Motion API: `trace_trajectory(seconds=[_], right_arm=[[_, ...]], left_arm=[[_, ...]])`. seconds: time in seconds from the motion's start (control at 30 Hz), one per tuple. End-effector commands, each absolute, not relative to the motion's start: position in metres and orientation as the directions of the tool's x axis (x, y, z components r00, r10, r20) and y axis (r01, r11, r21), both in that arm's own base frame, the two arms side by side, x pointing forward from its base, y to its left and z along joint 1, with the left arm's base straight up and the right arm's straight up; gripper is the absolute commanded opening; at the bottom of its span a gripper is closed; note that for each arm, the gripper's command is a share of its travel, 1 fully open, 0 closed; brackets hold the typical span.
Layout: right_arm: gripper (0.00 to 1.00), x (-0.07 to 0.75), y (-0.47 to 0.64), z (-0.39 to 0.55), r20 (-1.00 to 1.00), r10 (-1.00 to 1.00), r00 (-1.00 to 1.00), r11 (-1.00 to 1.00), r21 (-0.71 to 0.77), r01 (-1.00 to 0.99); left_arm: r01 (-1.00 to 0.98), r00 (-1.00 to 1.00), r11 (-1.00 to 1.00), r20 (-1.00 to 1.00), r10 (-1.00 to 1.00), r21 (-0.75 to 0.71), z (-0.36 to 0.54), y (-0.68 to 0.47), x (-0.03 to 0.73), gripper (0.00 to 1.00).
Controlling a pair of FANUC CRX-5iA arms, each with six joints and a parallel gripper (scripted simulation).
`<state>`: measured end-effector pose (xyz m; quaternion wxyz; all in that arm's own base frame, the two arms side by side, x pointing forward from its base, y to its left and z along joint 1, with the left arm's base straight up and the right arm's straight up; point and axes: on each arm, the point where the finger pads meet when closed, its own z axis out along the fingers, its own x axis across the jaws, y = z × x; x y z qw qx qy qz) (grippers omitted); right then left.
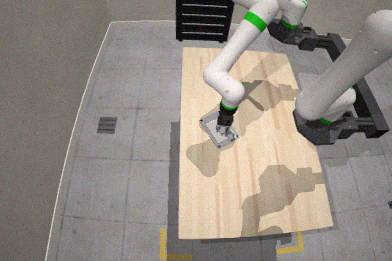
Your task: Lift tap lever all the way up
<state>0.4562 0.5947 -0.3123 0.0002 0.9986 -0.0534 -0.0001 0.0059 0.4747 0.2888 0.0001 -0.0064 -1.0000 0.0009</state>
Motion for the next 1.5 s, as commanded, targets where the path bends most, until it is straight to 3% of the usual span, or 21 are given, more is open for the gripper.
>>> trace_trajectory(seconds=[0.0, 0.93, 0.97, 1.47], right_arm=[[1.0, 0.4572, 0.5957, -0.3107, 0.001, -0.107, 0.994, -0.994, -0.002, -0.107], [1.0, 0.4572, 0.5957, -0.3107, 0.001, -0.107, 0.994, -0.994, -0.002, -0.107], [0.0, 0.4572, 0.5957, -0.3107, 0.001, -0.107, 0.994, -0.994, -0.002, -0.107], [0.0, 0.4572, 0.5957, -0.3107, 0.001, -0.107, 0.994, -0.994, -0.002, -0.107]], left_arm=[[0.013, -1.0, 1.0, 0.0, 0.013, 0.0, 0.2897, 0.475, 0.0061, 1.0], [0.013, -1.0, 1.0, 0.0, 0.013, 0.0, 0.2897, 0.475, 0.0061, 1.0], [0.013, -1.0, 1.0, 0.0, 0.013, 0.0, 0.2897, 0.475, 0.0061, 1.0], [0.013, -1.0, 1.0, 0.0, 0.013, 0.0, 0.2897, 0.475, 0.0061, 1.0]])
